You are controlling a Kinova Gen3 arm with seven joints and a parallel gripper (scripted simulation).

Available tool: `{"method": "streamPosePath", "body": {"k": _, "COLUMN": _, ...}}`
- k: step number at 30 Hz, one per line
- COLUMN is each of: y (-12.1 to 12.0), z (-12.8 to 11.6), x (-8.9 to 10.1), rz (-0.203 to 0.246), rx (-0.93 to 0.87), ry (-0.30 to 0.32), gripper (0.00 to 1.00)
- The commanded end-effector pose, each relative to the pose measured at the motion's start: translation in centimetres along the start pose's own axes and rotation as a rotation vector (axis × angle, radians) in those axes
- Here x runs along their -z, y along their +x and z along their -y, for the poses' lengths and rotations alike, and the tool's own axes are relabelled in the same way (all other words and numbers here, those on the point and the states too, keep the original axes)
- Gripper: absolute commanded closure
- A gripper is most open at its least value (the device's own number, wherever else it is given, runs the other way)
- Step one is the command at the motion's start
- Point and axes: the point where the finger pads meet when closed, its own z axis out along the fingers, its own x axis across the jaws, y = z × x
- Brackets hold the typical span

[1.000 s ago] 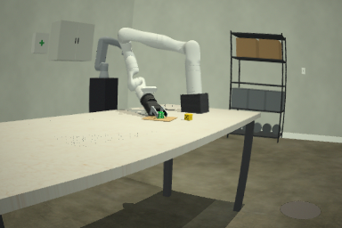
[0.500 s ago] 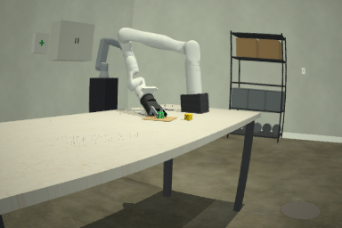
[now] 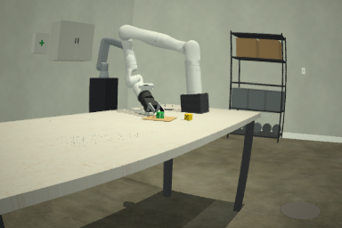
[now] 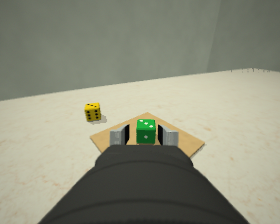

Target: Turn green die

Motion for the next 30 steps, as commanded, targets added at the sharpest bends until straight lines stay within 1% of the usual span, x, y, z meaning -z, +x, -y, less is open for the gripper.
{"method": "streamPosePath", "body": {"k": 1, "y": 0.3, "z": 0.2, "x": 1.0, "rz": -0.009, "rx": -0.003, "ry": 0.002, "gripper": 0.13}}
{"method": "streamPosePath", "body": {"k": 11, "y": 0.3, "z": 0.6, "x": 1.3, "rz": -0.009, "rx": -0.003, "ry": 0.002, "gripper": 0.13}}
{"method": "streamPosePath", "body": {"k": 14, "y": 0.3, "z": 1.4, "x": 1.7, "rz": -0.009, "rx": -0.003, "ry": 0.002, "gripper": 0.13}}
{"method": "streamPosePath", "body": {"k": 22, "y": 0.3, "z": 4.4, "x": 3.3, "rz": -0.009, "rx": -0.003, "ry": 0.002, "gripper": 0.13}}
{"method": "streamPosePath", "body": {"k": 24, "y": 0.3, "z": 4.4, "x": 3.3, "rz": -0.009, "rx": -0.003, "ry": 0.002, "gripper": 0.13}}
{"method": "streamPosePath", "body": {"k": 30, "y": 0.3, "z": 5.5, "x": 3.9, "rz": -0.009, "rx": -0.003, "ry": 0.002, "gripper": 0.13}}
